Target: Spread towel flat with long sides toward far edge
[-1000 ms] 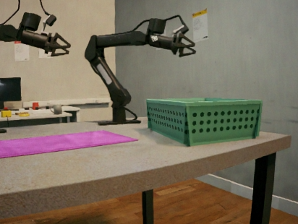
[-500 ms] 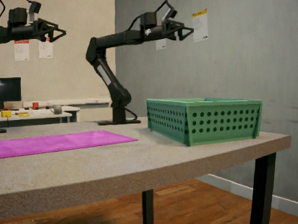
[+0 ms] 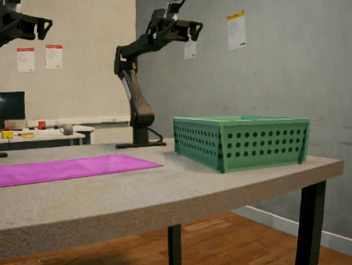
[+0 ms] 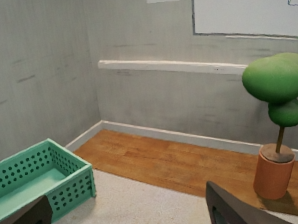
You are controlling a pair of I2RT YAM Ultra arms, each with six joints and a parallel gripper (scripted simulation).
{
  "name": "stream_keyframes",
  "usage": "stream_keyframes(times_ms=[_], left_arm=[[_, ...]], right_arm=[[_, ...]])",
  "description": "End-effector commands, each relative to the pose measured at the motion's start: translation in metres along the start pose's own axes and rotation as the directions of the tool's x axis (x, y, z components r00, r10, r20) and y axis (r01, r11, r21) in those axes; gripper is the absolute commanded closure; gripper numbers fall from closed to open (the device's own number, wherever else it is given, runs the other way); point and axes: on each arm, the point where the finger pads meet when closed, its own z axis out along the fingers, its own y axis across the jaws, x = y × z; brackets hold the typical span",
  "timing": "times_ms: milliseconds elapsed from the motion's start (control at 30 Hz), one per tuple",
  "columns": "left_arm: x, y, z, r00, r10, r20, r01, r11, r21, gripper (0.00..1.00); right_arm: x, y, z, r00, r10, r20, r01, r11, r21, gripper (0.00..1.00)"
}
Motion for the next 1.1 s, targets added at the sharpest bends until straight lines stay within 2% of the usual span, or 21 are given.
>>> stream_keyframes(times_ms=[0, 67, 100, 167, 233, 467, 500, 667, 700, 967, 1033, 1067], left_arm=[[-0.008, -0.043, 0.000, 1.000, 0.001, 0.011, -0.003, 0.985, 0.172, 0.00], [-0.008, -0.072, -0.001, 1.000, 0.005, 0.010, -0.006, 0.988, 0.155, 0.00], [-0.008, -0.072, -0.001, 1.000, 0.005, 0.010, -0.006, 0.988, 0.155, 0.00], [-0.004, -0.070, -0.004, 1.000, -0.002, 0.010, 0.001, 0.988, 0.153, 0.00], [-0.007, -0.072, -0.001, 1.000, 0.005, 0.008, -0.006, 0.988, 0.155, 0.00], [-0.007, -0.068, -0.001, 1.000, 0.005, 0.008, -0.006, 0.990, 0.141, 0.00], [-0.007, -0.068, -0.001, 1.000, 0.005, 0.008, -0.006, 0.990, 0.142, 0.00], [-0.004, -0.070, -0.004, 1.000, -0.002, 0.010, 0.001, 0.988, 0.153, 0.00], [0.010, -0.070, -0.010, 0.999, 0.028, -0.023, -0.024, 0.985, 0.171, 0.66], [0.069, -0.092, -0.037, 0.968, 0.203, -0.150, -0.143, 0.931, 0.337, 0.66], [0.069, -0.092, -0.037, 0.968, 0.203, -0.150, -0.143, 0.931, 0.337, 0.66], [0.077, -0.096, -0.041, 0.960, 0.226, -0.163, -0.155, 0.919, 0.361, 0.66]], right_arm=[[-0.018, -0.044, 0.002, 0.999, -0.001, 0.049, -0.008, 0.983, 0.184, 0.00], [-0.018, -0.075, 0.000, 0.999, 0.003, 0.051, -0.011, 0.986, 0.166, 0.00], [-0.018, -0.079, 0.000, 0.999, 0.002, 0.051, -0.011, 0.986, 0.166, 0.00], [-0.018, -0.115, -0.010, 0.999, -0.010, 0.048, -0.008, 0.930, 0.369, 0.00], [-0.018, -0.144, -0.018, 0.999, -0.007, 0.050, -0.011, 0.936, 0.352, 0.00], [-0.018, -0.146, -0.018, 0.999, -0.010, 0.049, -0.007, 0.936, 0.351, 0.00], [-0.029, -0.136, -0.025, 0.997, -0.021, 0.080, -0.007, 0.943, 0.334, 0.00], [-0.029, -0.136, -0.026, 0.997, -0.021, 0.081, -0.007, 0.943, 0.334, 0.00], [0.002, -0.136, -0.024, 1.000, -0.024, 0.001, 0.022, 0.947, 0.321, 0.66], [0.064, -0.110, -0.032, 0.974, -0.123, -0.191, 0.155, 0.975, 0.161, 0.66], [0.064, -0.110, -0.032, 0.974, -0.123, -0.191, 0.155, 0.975, 0.161, 0.66], [0.051, -0.104, -0.033, 0.973, -0.153, -0.173, 0.178, 0.974, 0.139, 0.66]])
